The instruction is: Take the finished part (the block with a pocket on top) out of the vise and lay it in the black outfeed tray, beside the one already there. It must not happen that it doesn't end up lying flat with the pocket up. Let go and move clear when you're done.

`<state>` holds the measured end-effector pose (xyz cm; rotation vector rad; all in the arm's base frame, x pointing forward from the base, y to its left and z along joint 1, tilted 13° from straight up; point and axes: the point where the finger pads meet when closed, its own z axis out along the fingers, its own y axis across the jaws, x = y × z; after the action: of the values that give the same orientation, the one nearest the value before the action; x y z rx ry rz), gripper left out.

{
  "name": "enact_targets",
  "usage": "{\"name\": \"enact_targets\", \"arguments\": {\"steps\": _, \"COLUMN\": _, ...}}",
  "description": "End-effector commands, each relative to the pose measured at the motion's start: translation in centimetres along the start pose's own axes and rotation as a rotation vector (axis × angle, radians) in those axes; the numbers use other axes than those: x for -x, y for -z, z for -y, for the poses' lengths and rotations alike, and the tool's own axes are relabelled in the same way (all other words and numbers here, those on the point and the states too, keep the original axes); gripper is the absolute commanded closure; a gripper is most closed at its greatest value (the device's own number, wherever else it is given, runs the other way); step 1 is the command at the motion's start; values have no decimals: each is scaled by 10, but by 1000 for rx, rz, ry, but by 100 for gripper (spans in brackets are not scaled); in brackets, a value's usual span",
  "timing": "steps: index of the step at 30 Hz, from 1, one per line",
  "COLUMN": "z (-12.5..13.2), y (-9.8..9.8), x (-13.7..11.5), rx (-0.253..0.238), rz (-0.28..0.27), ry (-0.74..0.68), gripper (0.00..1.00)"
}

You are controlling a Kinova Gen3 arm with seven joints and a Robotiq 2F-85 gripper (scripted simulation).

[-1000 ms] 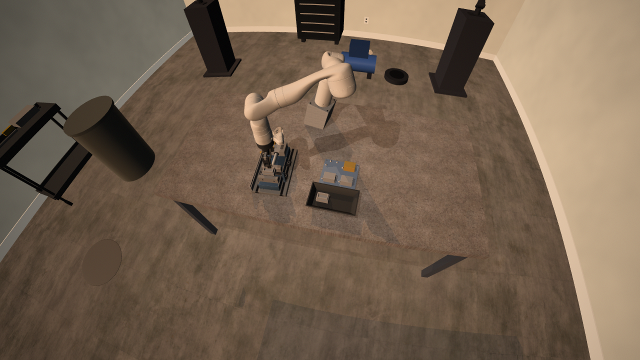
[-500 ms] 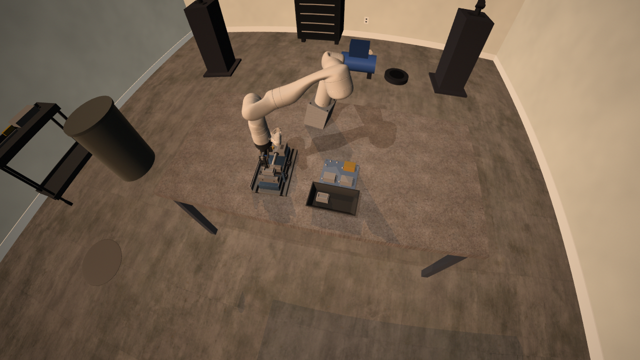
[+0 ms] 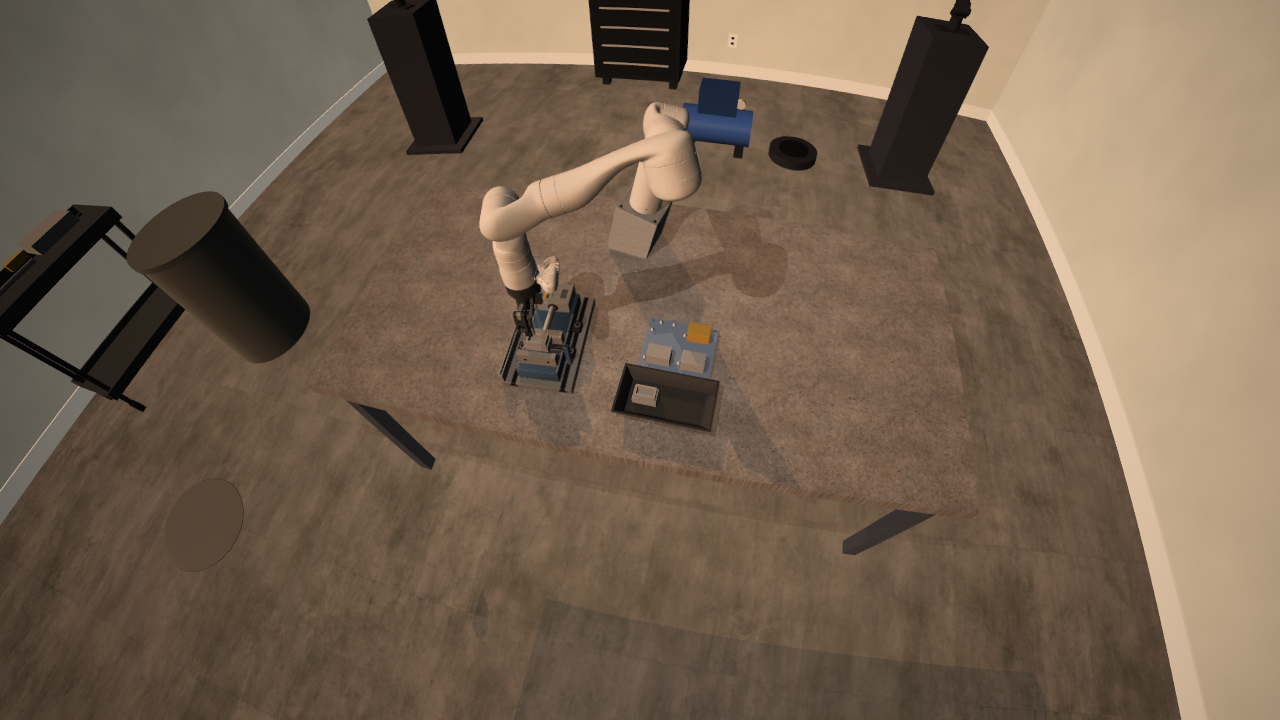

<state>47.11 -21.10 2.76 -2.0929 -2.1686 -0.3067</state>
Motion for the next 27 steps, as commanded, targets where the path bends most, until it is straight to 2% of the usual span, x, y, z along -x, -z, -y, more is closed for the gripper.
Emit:
{"name": "enact_targets", "arguments": {"steps": 1, "z": 2, "y": -1, "x": 5, "rx": 2, "rz": 1, "ry": -18, "gripper": 0}}
{"name": "enact_targets", "arguments": {"steps": 16, "z": 4, "y": -4, "x": 14, "rx": 7, "rz": 1, "ry": -63, "gripper": 0}}
{"name": "enact_targets", "arguments": {"steps": 17, "z": 4, "y": -4, "x": 14, "rx": 7, "rz": 1, "ry": -63, "gripper": 100}}
{"name": "enact_targets", "arguments": {"steps": 27, "z": 4, "y": -4, "x": 14, "rx": 7, "rz": 1, "ry": -63, "gripper": 100}}
